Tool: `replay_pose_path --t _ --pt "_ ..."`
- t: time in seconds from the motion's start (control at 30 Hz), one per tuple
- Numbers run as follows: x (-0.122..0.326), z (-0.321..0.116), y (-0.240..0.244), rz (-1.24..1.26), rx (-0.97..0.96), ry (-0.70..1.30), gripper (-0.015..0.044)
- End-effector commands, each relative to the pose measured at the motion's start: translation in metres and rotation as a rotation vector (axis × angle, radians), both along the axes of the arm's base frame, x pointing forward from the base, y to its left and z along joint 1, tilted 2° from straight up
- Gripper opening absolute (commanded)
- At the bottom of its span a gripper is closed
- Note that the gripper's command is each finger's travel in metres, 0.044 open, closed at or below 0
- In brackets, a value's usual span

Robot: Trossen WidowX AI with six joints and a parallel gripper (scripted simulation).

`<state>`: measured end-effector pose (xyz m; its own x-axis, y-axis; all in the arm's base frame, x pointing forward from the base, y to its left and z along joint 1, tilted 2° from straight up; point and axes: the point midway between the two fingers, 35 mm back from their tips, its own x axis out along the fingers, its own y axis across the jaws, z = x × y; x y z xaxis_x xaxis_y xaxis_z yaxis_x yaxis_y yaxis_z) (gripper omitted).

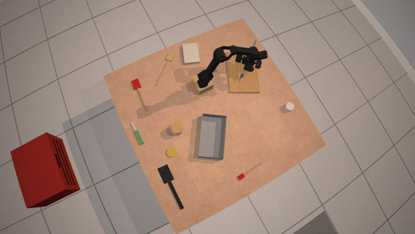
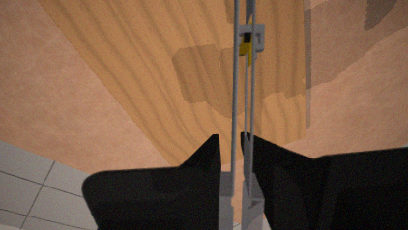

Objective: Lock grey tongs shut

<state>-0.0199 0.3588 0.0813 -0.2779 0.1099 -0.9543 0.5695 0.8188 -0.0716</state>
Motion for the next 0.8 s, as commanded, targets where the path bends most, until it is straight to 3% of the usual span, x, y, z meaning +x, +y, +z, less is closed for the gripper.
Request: replay_pose_path --t 0.0,0.23,0.77 --pt "-0.0002 0.0014 0.0013 0.008 -0.038 -0.097 -0.015" --pt "-0.0005 0.0066 0.0007 0.033 -0.096 -0.286 -0.015" --pt "-0.0005 -0.002 0.0019 0.033 -0.097 -0.291 -0.015"
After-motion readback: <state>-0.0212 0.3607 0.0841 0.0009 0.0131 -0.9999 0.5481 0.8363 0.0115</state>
